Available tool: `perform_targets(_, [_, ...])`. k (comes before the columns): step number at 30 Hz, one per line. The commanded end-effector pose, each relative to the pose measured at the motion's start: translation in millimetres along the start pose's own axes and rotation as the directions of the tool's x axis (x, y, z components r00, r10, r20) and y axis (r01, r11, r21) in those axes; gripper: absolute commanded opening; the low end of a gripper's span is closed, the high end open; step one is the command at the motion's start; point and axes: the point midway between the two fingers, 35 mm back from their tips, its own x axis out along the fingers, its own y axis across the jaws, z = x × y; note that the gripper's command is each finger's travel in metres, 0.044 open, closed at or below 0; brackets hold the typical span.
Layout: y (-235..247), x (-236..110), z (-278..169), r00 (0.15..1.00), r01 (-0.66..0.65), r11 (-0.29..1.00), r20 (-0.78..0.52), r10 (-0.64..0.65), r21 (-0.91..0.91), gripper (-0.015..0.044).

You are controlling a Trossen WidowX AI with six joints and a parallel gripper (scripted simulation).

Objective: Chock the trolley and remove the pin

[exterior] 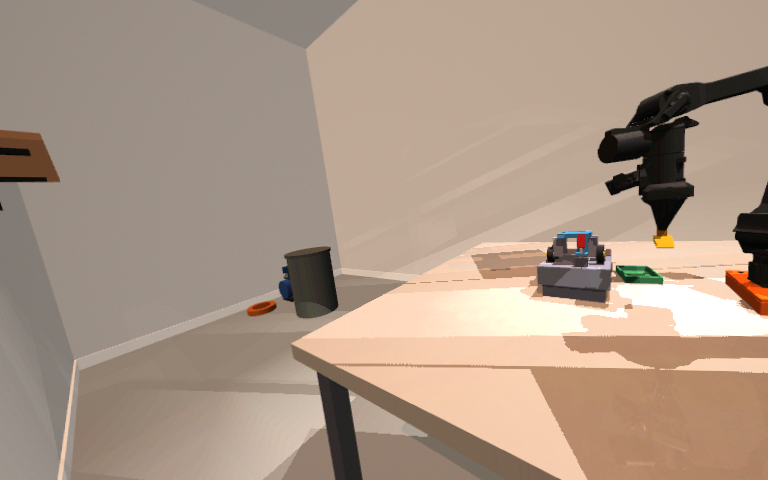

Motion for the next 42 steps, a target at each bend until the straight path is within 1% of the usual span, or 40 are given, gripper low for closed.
perform_targets(1, [-6,0,2,1.000,-0.003,1.000,0.001,0.003,-0.006,0.0000])
perform_targets(42, [-134,8,43,1.000,0.010,1.000,0.005,-0.010,-0.014,0.0000])
